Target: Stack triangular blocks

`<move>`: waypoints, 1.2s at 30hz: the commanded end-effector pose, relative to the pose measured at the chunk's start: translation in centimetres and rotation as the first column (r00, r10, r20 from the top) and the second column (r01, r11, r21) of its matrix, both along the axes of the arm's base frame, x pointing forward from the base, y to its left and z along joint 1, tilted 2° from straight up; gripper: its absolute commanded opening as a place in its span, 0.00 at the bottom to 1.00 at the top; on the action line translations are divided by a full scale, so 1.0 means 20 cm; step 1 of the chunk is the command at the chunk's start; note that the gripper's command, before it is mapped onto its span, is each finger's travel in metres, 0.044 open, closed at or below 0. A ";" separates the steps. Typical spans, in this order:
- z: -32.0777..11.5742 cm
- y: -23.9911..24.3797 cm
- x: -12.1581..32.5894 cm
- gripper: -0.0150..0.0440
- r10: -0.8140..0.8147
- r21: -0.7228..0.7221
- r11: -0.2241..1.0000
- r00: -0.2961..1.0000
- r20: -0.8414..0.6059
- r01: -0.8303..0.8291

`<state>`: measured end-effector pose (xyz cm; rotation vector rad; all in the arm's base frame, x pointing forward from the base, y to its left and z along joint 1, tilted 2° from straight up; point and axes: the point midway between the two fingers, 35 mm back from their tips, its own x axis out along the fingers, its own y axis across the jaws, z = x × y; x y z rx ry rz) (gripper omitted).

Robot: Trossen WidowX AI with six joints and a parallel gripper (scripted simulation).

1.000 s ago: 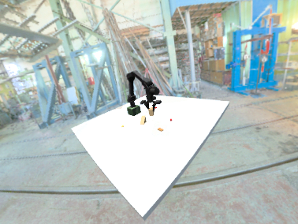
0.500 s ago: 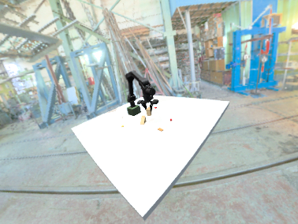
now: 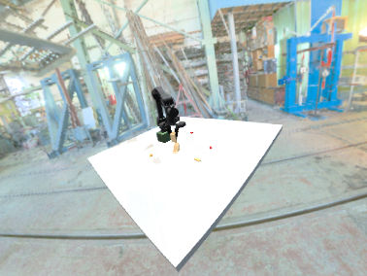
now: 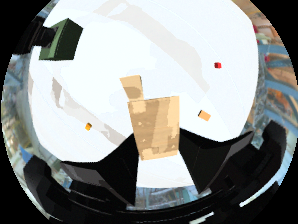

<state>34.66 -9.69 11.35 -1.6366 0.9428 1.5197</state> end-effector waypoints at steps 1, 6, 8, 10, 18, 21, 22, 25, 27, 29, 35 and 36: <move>0.05 -0.08 -0.03 0.25 0.001 0.002 1.000 1.000 0.005 -0.001; 0.09 -0.17 -0.08 0.25 0.004 0.000 1.000 1.000 0.004 -0.004; 0.10 -0.19 -0.09 0.25 0.005 0.000 1.000 1.000 0.004 -0.005; 0.10 -0.20 -0.09 0.25 0.005 0.000 1.000 1.000 0.004 -0.005; -0.03 -0.16 -0.10 0.25 0.005 0.001 1.000 1.000 0.004 -0.005; -0.08 -0.14 -0.11 0.25 0.005 0.001 1.000 1.000 0.004 -0.005; -0.10 -0.13 -0.11 0.25 0.005 0.001 1.000 1.000 0.004 -0.005; -0.16 -0.11 -0.12 0.25 0.005 0.002 1.000 1.000 0.003 -0.005; -0.20 -0.10 -0.13 0.25 0.005 0.002 1.000 1.000 0.003 -0.005; -0.24 -0.08 -0.14 0.25 0.005 0.002 1.000 1.000 0.003 -0.005; -0.28 -0.06 -0.14 0.25 0.005 0.003 1.000 1.000 0.003 -0.005; -0.29 -0.06 -0.14 0.25 0.005 0.003 1.000 1.000 0.003 -0.005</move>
